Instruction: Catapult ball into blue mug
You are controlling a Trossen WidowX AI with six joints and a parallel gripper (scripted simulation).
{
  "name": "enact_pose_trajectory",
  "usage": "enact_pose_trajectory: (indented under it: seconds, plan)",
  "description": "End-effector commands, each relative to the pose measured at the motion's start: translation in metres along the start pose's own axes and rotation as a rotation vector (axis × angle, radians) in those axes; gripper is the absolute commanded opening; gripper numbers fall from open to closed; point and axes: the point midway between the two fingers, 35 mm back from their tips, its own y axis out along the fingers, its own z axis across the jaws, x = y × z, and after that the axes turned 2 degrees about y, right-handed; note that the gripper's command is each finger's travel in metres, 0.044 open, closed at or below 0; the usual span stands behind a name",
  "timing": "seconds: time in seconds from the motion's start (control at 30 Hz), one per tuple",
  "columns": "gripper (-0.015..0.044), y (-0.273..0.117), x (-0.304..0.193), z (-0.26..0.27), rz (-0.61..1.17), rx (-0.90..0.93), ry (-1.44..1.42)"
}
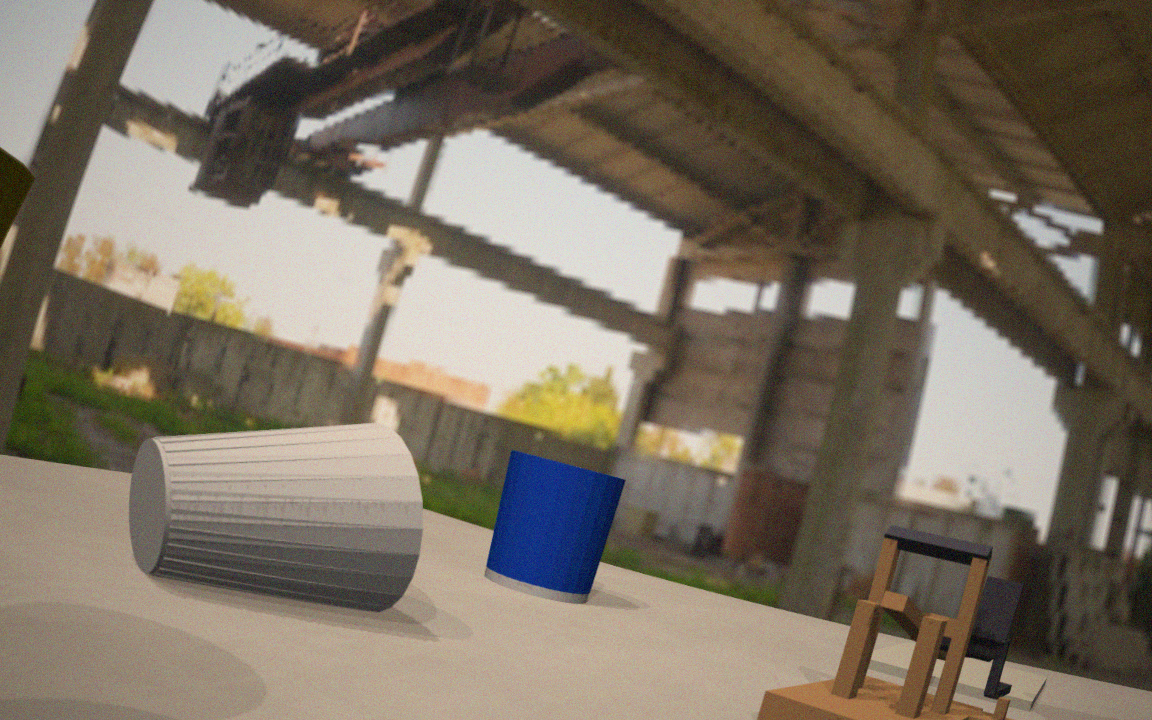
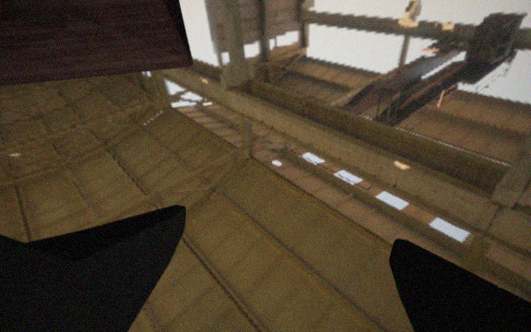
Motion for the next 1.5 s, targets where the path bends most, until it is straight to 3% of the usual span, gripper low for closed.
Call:
enact_pose_trajectory:
  seconds: [0.0,0.83,1.47]
  plan:
    - [0.0426,0.000,0.000,0.000,-0.002,0.005,-0.002]
    - [0.0440,0.003,0.053,-0.002,-0.454,0.651,-0.161]
    - [0.0440,0.012,0.092,-0.039,-0.961,0.924,-0.087]
